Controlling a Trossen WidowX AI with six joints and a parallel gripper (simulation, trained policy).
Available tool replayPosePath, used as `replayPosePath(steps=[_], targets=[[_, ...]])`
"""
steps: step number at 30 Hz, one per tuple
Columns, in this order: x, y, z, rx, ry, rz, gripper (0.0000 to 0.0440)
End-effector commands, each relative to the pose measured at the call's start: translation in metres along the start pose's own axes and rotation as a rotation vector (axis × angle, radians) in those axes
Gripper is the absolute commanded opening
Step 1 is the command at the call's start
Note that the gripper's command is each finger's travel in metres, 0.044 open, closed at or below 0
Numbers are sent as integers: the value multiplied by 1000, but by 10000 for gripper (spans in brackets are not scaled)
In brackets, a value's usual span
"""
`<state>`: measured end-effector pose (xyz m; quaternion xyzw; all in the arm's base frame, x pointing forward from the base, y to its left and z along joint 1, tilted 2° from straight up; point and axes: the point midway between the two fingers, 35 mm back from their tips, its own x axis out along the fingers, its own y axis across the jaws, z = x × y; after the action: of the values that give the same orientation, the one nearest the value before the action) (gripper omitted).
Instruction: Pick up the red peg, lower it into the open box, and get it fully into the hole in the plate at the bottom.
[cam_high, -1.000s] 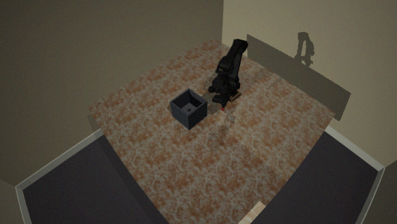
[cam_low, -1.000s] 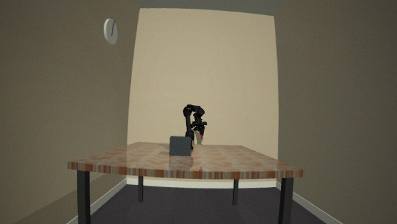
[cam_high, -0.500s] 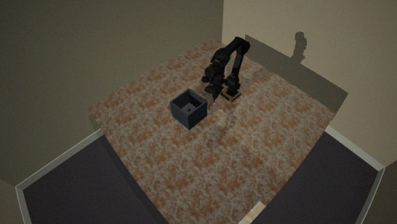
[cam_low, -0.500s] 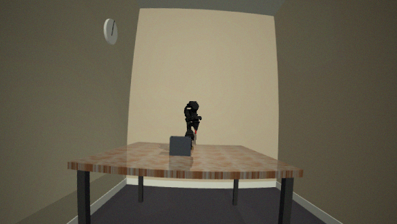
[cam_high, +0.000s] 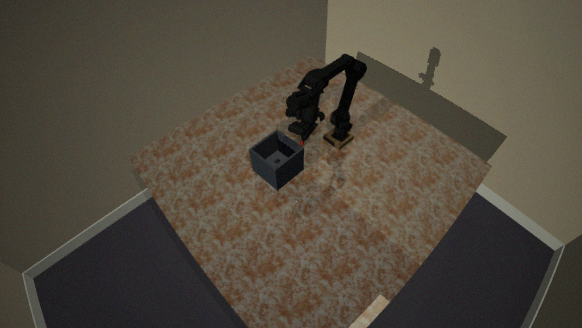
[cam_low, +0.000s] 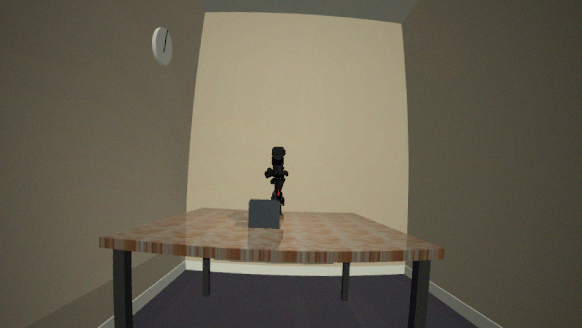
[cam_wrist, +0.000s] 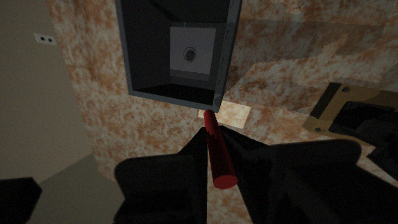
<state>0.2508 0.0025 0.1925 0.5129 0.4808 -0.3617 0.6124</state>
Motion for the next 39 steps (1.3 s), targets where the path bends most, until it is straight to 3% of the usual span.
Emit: replayPosePath(steps=[1, 18, 39], targets=[[1, 2, 13, 7, -14, -14, 0], [18, 11, 54, 26, -10, -59, 0], [67, 16, 87, 4, 25, -100, 0]])
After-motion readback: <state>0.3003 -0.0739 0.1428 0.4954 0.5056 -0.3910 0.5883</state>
